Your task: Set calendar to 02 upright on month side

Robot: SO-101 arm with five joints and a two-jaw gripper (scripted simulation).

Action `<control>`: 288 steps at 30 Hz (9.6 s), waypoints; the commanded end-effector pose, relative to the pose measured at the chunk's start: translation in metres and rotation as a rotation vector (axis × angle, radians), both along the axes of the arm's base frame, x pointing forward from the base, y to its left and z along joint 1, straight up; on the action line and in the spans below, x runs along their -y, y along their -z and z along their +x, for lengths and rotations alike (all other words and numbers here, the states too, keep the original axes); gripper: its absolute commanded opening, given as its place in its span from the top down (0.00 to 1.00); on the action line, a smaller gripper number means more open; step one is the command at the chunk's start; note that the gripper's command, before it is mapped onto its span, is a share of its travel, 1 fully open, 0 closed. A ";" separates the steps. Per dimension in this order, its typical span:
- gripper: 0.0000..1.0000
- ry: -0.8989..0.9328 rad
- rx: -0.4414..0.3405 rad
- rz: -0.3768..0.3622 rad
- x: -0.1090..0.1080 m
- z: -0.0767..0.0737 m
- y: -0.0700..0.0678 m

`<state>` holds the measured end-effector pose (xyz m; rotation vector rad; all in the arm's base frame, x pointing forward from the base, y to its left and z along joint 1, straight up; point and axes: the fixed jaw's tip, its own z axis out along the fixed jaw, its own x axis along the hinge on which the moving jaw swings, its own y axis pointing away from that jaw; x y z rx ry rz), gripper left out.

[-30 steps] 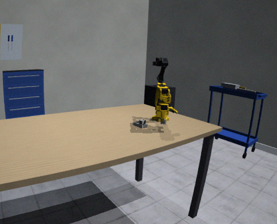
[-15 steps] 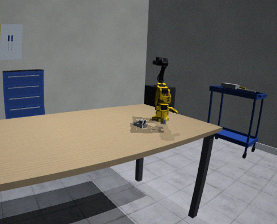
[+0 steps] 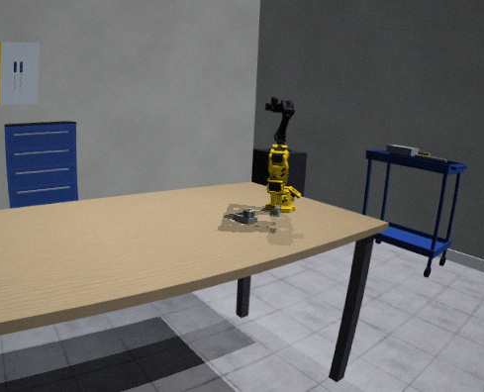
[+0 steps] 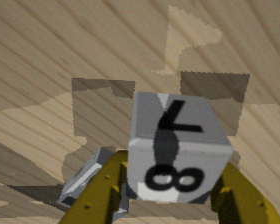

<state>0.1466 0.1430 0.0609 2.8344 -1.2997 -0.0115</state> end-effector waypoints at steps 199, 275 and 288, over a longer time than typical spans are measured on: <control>1.00 1.852 0.090 -0.011 0.301 -0.058 0.038; 0.64 1.852 0.090 -0.011 0.302 -0.058 0.032; 0.64 1.852 0.090 -0.011 0.302 -0.058 -0.005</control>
